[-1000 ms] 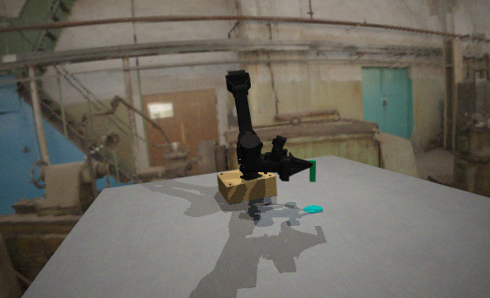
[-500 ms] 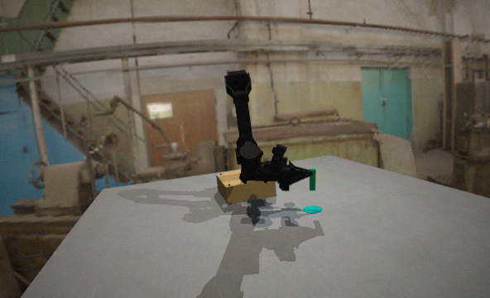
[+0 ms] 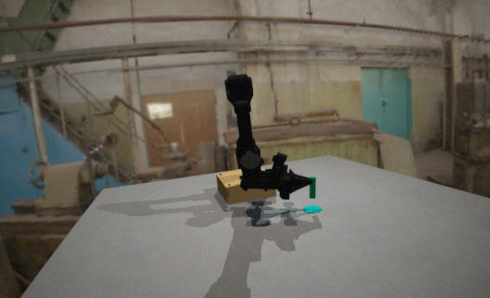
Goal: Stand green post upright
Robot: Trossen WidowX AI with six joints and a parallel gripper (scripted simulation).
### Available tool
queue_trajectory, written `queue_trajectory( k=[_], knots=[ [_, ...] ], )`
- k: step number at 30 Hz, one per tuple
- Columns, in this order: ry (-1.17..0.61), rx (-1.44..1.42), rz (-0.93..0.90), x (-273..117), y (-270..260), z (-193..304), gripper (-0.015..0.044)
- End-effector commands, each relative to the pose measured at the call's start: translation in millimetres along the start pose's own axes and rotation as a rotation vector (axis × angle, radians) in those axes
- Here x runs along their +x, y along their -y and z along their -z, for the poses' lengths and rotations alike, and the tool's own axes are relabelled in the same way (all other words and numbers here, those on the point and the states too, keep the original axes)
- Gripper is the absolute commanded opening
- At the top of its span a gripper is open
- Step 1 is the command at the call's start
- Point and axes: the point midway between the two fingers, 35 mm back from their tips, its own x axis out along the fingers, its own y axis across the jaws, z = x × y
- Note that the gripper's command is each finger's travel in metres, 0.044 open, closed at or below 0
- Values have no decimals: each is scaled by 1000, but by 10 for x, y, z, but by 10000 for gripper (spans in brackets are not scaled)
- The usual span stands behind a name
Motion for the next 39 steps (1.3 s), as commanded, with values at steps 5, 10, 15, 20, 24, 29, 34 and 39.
queue_trajectory(
  k=[5, 10, 15, 20, 24, 29, 34, 39],
  knots=[
    [3, 2, -4, 6, -54, 150, 23],
    [3, 3, -4, 8, -76, 208, 23],
    [2, 3, -3, 18, -74, 274, 23],
    [0, 4, -1, 32, -78, 372, 23],
    [-1, 4, 0, 36, -81, 401, 23],
    [-1, 4, 0, 36, -81, 401, 23],
    [-1, 4, 0, 36, -81, 401, 49],
    [-1, 4, 0, 36, -81, 401, 180]
  ],
)
